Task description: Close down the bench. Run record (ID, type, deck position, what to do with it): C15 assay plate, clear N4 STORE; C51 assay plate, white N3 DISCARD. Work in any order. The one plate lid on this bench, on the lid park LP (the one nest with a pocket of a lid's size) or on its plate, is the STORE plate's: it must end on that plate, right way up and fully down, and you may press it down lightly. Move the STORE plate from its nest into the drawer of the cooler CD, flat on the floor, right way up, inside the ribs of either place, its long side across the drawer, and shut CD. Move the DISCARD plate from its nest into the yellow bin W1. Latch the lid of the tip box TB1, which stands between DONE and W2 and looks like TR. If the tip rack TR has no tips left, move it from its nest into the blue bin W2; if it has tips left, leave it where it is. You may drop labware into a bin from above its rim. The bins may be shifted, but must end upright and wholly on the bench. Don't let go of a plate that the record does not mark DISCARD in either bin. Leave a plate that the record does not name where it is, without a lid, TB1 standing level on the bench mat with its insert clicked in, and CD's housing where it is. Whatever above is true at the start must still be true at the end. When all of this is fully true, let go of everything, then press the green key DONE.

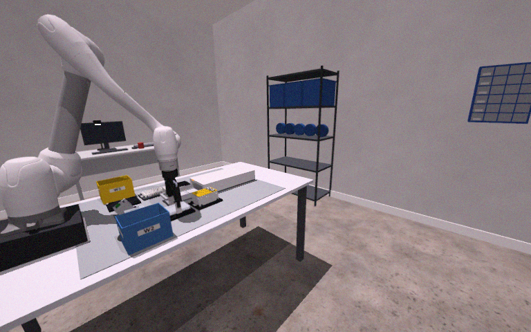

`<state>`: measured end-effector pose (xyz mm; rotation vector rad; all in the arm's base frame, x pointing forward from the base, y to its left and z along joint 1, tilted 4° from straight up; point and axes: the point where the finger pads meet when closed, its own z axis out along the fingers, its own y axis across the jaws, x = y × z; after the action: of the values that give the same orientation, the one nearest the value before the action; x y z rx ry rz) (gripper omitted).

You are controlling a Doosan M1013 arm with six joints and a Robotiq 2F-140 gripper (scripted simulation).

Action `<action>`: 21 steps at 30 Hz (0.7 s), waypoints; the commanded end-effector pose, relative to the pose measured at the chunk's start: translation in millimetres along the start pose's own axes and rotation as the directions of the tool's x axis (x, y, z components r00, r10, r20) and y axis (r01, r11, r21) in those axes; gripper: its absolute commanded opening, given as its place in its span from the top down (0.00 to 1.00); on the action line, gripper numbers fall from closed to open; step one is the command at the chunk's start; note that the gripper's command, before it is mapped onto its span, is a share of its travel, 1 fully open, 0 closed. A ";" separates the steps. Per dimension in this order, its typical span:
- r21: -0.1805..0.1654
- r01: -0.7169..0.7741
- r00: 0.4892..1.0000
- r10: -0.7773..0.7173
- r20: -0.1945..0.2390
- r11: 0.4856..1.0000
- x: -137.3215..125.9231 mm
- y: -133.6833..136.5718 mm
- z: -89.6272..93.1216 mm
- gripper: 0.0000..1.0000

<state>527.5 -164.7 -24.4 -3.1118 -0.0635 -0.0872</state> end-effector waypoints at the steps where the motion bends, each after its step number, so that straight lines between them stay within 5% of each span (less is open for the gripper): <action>1: 0.000 0.000 1.000 0.000 0.000 1.000 0.0 0.0 -0.7 1.00; 21: 0.000 0.000 1.000 0.000 0.000 1.000 0.0 0.0 -24.7 1.00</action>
<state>526.4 -165.3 -3.0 -3.1118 -0.0635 -0.0873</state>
